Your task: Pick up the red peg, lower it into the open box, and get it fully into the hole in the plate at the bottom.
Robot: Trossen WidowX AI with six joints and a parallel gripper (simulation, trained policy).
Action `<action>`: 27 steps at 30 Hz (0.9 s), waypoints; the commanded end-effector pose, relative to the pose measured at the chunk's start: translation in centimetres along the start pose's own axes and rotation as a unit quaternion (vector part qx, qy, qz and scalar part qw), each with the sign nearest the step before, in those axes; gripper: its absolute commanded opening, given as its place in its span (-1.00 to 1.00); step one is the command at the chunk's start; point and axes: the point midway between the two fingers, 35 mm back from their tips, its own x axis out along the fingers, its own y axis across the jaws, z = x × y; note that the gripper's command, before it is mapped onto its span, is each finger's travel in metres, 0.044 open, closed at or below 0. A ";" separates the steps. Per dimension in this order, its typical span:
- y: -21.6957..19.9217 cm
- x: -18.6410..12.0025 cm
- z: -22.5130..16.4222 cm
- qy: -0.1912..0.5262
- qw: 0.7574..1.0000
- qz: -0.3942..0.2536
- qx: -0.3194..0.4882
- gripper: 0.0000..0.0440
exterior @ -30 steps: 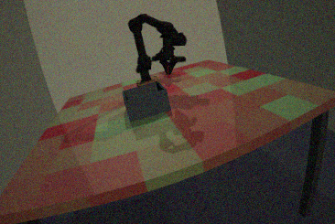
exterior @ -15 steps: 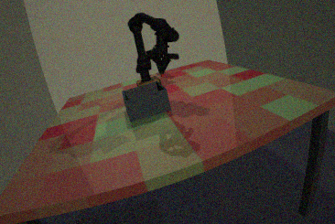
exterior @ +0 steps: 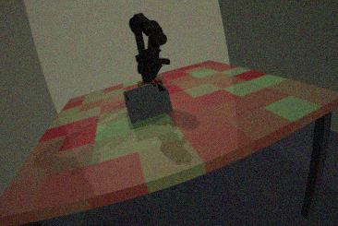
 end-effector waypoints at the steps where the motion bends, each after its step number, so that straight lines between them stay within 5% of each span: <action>1: 0.2 0.8 1.5 -0.002 1.000 -0.001 0.000 -1.00; 17: 0.6 6.0 5.4 0.034 0.998 0.007 -0.047 -0.99; 24: 0.6 8.3 5.2 0.065 0.996 0.004 -0.068 -0.36; 27: 0.8 8.4 6.1 0.065 0.994 0.010 -0.082 -0.31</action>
